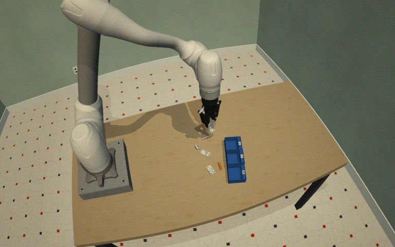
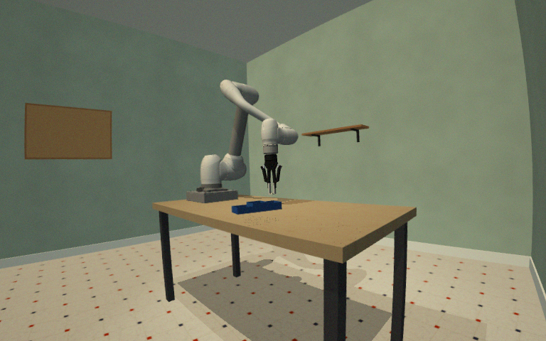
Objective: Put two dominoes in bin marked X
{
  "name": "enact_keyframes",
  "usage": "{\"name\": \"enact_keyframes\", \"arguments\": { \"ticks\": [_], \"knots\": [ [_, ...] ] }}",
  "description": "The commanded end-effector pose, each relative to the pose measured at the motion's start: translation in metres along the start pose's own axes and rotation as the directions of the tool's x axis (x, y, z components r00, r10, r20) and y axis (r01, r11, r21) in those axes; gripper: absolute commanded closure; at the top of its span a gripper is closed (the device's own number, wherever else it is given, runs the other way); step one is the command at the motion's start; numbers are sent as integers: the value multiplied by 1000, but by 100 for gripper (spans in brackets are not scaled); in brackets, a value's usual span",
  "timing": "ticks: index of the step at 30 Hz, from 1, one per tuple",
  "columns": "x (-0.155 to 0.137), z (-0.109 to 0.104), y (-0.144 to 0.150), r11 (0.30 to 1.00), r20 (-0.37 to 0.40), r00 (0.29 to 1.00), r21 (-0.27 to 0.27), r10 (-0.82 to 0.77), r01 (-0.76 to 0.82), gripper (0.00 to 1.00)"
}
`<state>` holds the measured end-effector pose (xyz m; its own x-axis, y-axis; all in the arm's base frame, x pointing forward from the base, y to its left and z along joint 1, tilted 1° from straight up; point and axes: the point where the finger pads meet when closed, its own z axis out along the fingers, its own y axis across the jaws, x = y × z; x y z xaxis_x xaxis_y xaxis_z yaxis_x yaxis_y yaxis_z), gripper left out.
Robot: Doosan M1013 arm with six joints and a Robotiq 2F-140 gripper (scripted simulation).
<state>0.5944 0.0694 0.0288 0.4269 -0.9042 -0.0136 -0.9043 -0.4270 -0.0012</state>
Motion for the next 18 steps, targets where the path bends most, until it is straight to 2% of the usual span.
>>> {"name": "enact_keyframes", "arguments": {
  "ticks": [1, 4, 7, 11, 18],
  "knots": [
    [28, 0, -9, 1000, 0, 1000, -4, -4, 4, 87],
    [45, 0, -14, 1000, 0, 1000, -4, -4, 4, 87],
    [48, 0, -14, 1000, 0, 1000, -4, -4, 4, 87],
    [71, 0, -21, 981, -1, 981, -4, 194, -194, 87],
    [112, 0, -32, 908, -1, 908, 0, 418, -418, 87]
  ]
}}
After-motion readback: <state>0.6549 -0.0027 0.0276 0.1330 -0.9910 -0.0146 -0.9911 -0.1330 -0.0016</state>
